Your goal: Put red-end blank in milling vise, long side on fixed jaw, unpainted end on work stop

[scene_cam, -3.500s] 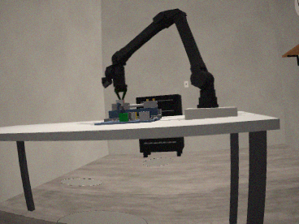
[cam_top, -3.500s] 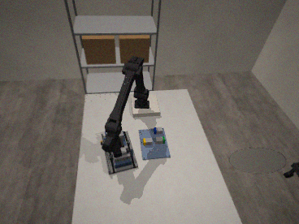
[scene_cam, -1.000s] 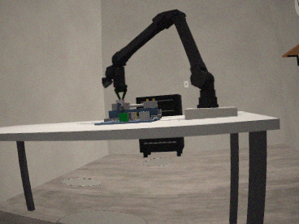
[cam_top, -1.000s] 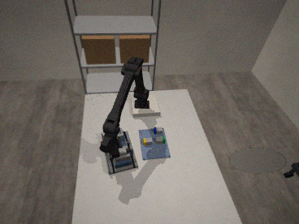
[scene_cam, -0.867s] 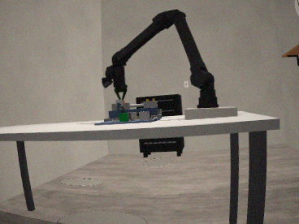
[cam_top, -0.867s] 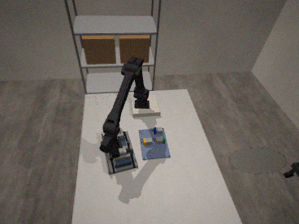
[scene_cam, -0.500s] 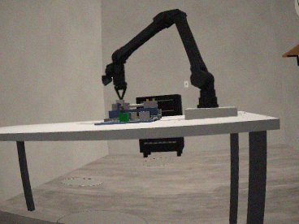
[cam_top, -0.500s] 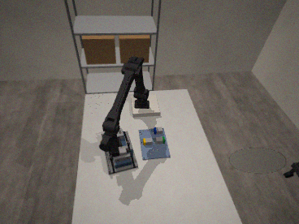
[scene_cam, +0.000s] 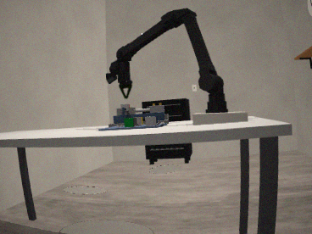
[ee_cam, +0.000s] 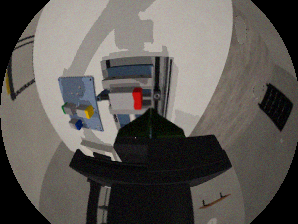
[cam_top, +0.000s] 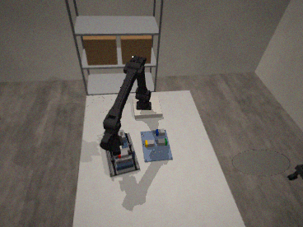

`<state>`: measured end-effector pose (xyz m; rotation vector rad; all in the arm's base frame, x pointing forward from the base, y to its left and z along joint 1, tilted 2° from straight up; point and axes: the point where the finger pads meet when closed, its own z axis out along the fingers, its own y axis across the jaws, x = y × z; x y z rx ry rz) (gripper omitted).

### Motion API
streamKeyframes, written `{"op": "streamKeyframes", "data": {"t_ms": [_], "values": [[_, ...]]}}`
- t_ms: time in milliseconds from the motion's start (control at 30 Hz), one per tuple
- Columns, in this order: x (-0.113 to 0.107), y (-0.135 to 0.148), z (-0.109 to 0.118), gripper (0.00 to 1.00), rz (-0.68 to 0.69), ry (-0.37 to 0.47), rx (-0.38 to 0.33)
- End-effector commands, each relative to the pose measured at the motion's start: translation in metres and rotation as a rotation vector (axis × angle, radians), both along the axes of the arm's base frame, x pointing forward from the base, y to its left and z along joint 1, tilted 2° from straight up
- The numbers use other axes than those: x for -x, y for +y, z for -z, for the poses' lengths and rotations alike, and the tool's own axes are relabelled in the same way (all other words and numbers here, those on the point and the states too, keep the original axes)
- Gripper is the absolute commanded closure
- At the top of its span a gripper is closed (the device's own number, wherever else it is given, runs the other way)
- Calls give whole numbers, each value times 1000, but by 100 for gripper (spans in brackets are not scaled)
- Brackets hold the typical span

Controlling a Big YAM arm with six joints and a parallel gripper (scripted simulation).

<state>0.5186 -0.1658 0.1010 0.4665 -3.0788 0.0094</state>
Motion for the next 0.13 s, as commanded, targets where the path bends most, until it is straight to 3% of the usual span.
{"op": "streamKeyframes", "data": {"t_ms": [0,100], "values": [[-17,-4,-35,100,-8,-55,14],[-17,-4,-43,100,-8,-59,16]]}}
